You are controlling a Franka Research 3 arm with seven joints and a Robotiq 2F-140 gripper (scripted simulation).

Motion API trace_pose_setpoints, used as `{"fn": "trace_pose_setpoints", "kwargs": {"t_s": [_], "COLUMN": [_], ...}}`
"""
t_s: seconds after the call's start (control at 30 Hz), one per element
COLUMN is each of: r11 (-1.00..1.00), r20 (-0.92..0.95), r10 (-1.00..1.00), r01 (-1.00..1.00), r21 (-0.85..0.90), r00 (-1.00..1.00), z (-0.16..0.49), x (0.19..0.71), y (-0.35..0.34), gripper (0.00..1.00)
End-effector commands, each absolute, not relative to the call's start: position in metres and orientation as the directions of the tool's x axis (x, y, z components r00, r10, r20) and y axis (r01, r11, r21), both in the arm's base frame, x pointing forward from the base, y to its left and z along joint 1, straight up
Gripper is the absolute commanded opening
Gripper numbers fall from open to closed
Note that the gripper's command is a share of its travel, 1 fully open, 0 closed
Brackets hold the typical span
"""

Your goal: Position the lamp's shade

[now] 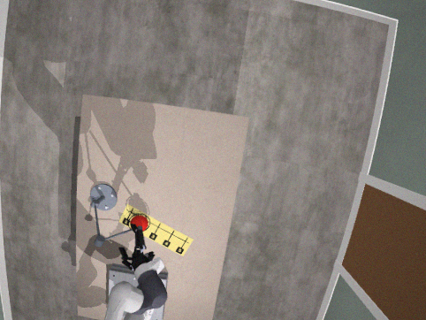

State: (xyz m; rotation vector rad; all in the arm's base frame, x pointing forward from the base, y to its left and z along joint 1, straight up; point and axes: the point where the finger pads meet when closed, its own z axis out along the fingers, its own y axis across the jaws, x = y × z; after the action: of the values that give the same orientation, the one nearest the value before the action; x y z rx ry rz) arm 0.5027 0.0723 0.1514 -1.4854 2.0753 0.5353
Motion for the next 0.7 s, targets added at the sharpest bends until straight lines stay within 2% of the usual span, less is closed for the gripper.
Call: {"fn": "trace_pose_setpoints", "kwargs": {"t_s": [0.0, 0.67], "r11": [0.332, 0.345], "r20": [-0.619, -0.614], "r10": [-0.738, -0.739], "r01": [-0.943, -0.938], "r21": [0.015, 0.008], "r00": [-0.27, -0.277], "z": [0.144, 0.126], "x": [0.506, 0.516], "y": [0.076, 0.087], "gripper": [1.0, 1.0]}}
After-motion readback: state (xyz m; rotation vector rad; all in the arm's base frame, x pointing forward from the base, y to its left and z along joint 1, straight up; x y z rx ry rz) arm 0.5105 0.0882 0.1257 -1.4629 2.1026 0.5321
